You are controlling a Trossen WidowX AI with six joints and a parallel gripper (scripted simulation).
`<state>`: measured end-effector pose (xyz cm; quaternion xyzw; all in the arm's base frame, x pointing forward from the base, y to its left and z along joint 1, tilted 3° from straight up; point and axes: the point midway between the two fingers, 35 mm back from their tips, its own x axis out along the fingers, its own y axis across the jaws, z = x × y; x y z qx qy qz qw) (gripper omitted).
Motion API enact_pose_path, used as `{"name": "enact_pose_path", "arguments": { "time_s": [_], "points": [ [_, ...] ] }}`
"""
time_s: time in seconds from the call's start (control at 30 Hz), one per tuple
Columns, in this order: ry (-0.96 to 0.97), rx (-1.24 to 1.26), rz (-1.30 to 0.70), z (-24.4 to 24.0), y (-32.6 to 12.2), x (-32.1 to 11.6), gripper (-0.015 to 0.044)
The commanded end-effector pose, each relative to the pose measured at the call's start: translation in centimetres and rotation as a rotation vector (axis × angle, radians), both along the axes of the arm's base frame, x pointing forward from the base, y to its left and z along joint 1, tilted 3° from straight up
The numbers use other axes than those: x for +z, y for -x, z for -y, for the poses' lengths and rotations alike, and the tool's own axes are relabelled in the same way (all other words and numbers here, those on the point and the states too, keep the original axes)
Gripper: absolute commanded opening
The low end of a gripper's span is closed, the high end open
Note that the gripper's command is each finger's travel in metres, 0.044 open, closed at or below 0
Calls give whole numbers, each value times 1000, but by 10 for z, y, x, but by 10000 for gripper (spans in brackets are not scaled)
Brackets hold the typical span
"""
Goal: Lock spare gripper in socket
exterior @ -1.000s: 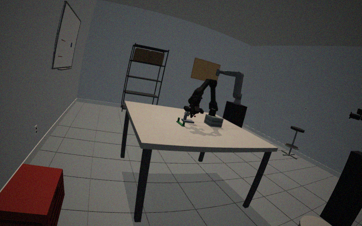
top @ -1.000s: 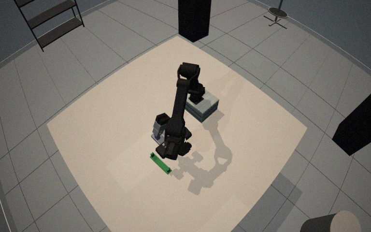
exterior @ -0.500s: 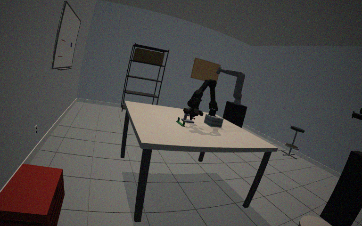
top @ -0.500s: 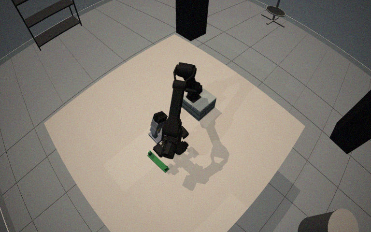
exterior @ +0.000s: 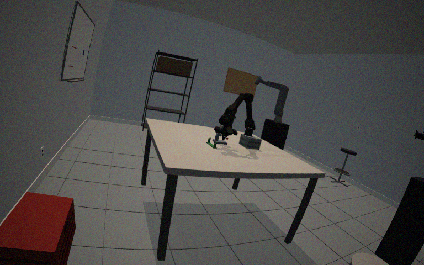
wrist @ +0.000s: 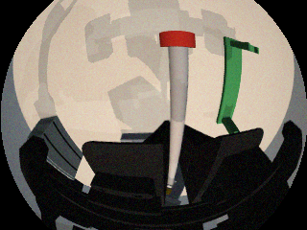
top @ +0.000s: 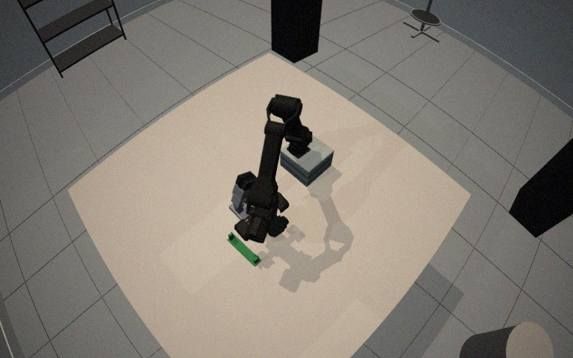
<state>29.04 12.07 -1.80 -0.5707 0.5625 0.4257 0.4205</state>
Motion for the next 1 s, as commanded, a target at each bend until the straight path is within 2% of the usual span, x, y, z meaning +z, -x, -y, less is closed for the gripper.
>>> {"name": "enact_pose_path", "arguments": {
  "time_s": [0.0, 0.97],
  "points": [
    [1, 4, 0, 3, 0, 0, 0],
    [0, 4, -7, 19, 0, 1, 0]
  ]
}}
